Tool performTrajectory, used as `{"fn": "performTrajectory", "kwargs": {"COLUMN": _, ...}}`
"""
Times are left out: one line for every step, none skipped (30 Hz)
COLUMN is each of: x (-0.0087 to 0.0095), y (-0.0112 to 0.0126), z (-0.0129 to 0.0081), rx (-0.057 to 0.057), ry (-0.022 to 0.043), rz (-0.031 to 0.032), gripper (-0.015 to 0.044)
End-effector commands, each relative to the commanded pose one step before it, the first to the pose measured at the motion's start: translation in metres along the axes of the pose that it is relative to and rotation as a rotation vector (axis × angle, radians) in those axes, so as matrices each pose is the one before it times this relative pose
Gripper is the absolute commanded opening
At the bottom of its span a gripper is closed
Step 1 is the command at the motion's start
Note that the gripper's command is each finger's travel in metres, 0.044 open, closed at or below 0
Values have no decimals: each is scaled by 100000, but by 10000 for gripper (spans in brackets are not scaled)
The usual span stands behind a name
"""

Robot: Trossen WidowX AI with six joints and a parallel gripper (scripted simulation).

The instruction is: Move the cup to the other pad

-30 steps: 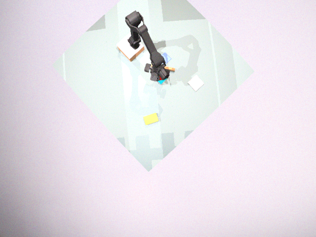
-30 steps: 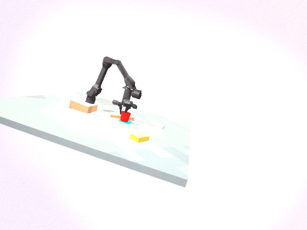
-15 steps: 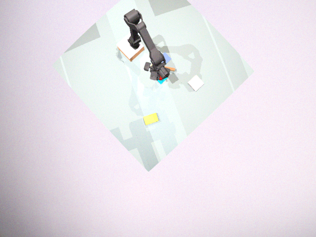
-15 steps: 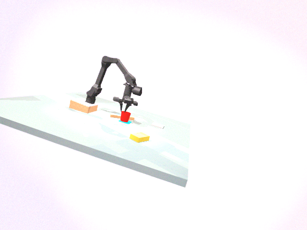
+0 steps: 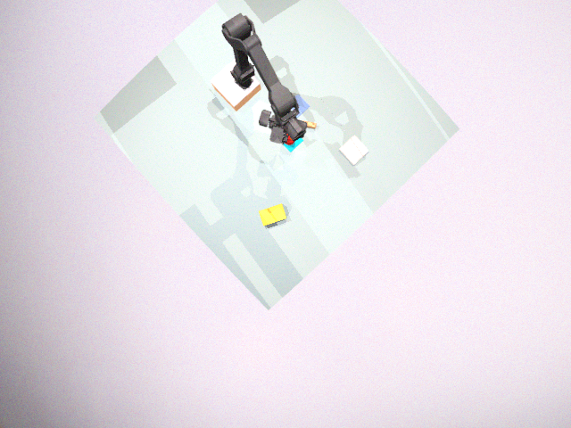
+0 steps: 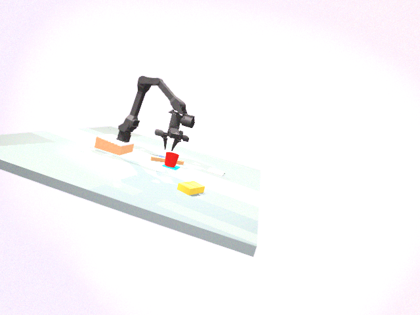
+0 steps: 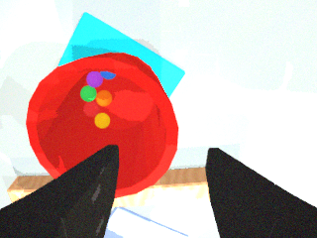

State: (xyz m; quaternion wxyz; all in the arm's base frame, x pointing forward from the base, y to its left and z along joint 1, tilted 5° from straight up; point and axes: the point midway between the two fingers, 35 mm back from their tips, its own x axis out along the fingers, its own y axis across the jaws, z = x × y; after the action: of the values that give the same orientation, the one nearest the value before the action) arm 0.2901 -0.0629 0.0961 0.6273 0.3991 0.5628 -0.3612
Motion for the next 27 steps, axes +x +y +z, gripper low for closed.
{"fn": "performTrajectory", "kwargs": {"x": 63, "y": -16, "z": -17, "rx": -4, "ry": 78, "rz": -169, "gripper": 259}}
{"fn": "performTrajectory", "kwargs": {"x": 0, "y": 0, "z": 0, "rx": 0, "ry": 0, "rz": 0, "gripper": 285}}
{"fn": "performTrajectory", "kwargs": {"x": 0, "y": 0, "z": 0, "rx": 0, "ry": 0, "rz": 0, "gripper": 312}}
{"fn": "performTrajectory", "kwargs": {"x": 0, "y": 0, "z": 0, "rx": 0, "ry": 0, "rz": 0, "gripper": 338}}
{"fn": "performTrajectory", "kwargs": {"x": -60, "y": 5, "z": 5, "rx": -3, "ry": 0, "rz": 9, "gripper": 364}}
{"fn": "performTrajectory", "kwargs": {"x": -120, "y": 11, "z": 10, "rx": -7, "ry": -1, "rz": 17, "gripper": 390}}
{"fn": "performTrajectory", "kwargs": {"x": -184, "y": 15, "z": 14, "rx": -11, "ry": -1, "rz": 26, "gripper": 417}}
{"fn": "performTrajectory", "kwargs": {"x": -251, "y": 18, "z": 17, "rx": -15, "ry": -1, "rz": 36, "gripper": 440}}
{"fn": "performTrajectory", "kwargs": {"x": -319, "y": 18, "z": 17, "rx": -18, "ry": -1, "rz": 45, "gripper": 440}}
{"fn": "performTrajectory", "kwargs": {"x": -377, "y": 13, "z": 14, "rx": -22, "ry": -1, "rz": 52, "gripper": 440}}
{"fn": "performTrajectory", "kwargs": {"x": -403, "y": 6, "z": 8, "rx": -23, "ry": -1, "rz": 55, "gripper": 440}}
{"fn": "performTrajectory", "kwargs": {"x": -409, "y": -1, "z": 4, "rx": -24, "ry": 0, "rz": 55, "gripper": 440}}
{"fn": "performTrajectory", "kwargs": {"x": -411, "y": -5, "z": 1, "rx": -24, "ry": 0, "rz": 54, "gripper": 440}}
{"fn": "performTrajectory", "kwargs": {"x": -411, "y": -8, "z": 0, "rx": -24, "ry": 0, "rz": 54, "gripper": 440}}
{"fn": "performTrajectory", "kwargs": {"x": -412, "y": -11, "z": -1, "rx": -24, "ry": 0, "rz": 54, "gripper": 440}}
{"fn": "performTrajectory", "kwargs": {"x": -370, "y": -12, "z": -2, "rx": -21, "ry": 0, "rz": 48, "gripper": 440}}
{"fn": "performTrajectory", "kwargs": {"x": -365, "y": -14, "z": -2, "rx": -21, "ry": 0, "rz": 47, "gripper": 440}}
{"fn": "performTrajectory", "kwargs": {"x": -365, "y": -15, "z": -2, "rx": -21, "ry": 0, "rz": 47, "gripper": 440}}
{"fn": "performTrajectory", "kwargs": {"x": -366, "y": -17, "z": -2, "rx": -21, "ry": 0, "rz": 47, "gripper": 440}}
{"fn": "performTrajectory", "kwargs": {"x": -367, "y": -20, "z": -1, "rx": -21, "ry": 0, "rz": 46, "gripper": 440}}
{"fn": "performTrajectory", "kwargs": {"x": -368, "y": -25, "z": -1, "rx": -21, "ry": 0, "rz": 46, "gripper": 440}}
{"fn": "performTrajectory", "kwargs": {"x": -368, "y": -33, "z": -1, "rx": -21, "ry": 0, "rz": 45, "gripper": 440}}
{"fn": "performTrajectory", "kwargs": {"x": -291, "y": -40, "z": -1, "rx": -17, "ry": 0, "rz": 34, "gripper": 440}}
{"fn": "performTrajectory", "kwargs": {"x": -177, "y": -41, "z": 3, "rx": -10, "ry": -1, "rz": 19, "gripper": 440}}
{"fn": "performTrajectory", "kwargs": {"x": -59, "y": -28, "z": 10, "rx": -4, "ry": -1, "rz": 5, "gripper": 440}}
{"fn": "performTrajectory", "kwargs": {"x": 0, "y": -8, "z": 15, "rx": 0, "ry": -1, "rz": -1, "gripper": 440}}
{"fn": "performTrajectory", "kwargs": {"x": 0, "y": -7, "z": 18, "rx": 0, "ry": -2, "rz": -1, "gripper": 440}}
